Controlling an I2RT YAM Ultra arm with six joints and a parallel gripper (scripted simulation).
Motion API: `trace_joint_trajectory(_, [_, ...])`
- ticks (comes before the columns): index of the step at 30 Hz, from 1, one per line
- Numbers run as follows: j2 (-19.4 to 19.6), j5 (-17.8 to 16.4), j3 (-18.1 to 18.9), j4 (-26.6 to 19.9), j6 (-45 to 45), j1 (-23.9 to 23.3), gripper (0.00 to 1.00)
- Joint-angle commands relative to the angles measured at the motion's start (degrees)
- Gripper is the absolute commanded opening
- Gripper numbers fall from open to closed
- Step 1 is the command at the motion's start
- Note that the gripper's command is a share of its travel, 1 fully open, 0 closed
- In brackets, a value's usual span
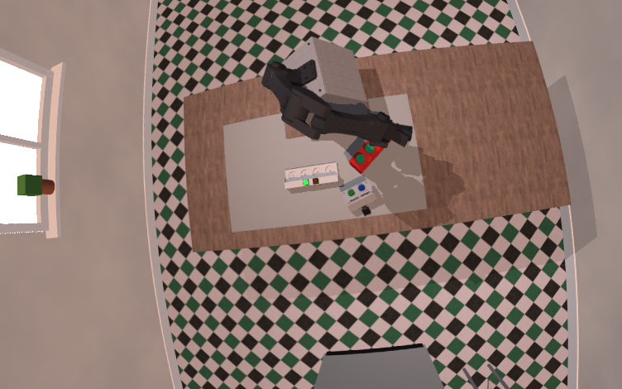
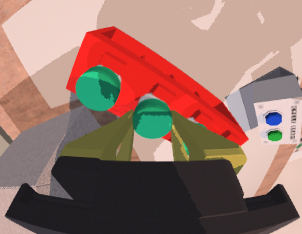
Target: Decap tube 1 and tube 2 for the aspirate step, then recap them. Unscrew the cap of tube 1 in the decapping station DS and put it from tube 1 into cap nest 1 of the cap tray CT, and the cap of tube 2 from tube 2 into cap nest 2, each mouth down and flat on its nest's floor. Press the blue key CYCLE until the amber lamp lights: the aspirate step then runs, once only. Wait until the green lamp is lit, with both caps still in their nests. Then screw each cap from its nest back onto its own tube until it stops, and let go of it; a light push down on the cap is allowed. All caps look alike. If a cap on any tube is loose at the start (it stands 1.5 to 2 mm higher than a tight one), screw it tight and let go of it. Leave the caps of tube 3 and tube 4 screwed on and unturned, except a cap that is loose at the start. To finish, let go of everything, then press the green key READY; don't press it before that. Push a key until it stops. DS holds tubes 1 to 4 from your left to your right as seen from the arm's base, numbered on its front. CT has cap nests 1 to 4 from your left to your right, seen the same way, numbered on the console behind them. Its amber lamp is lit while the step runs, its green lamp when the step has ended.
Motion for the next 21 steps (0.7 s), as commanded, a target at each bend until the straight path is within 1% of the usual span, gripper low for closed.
trace_joint_trajectory(1, [-0.4, 0.0, 0.1, 0.1, 0.0, 0.2, 0.00])
trace_joint_trajectory(6, [-0.4, 0.0, 0.1, 0.1, 0.0, 0.2, 0.00])
trace_joint_trajectory(13, [-0.4, 0.0, 0.1, 0.1, 13.4, 0.2, 0.00])
trace_joint_trajectory(15, [-0.4, 0.0, 0.1, 0.1, 13.4, 0.2, 0.00])
trace_joint_trajectory(21, [-0.4, 0.0, 0.1, 0.1, 24.8, 0.2, 0.00])
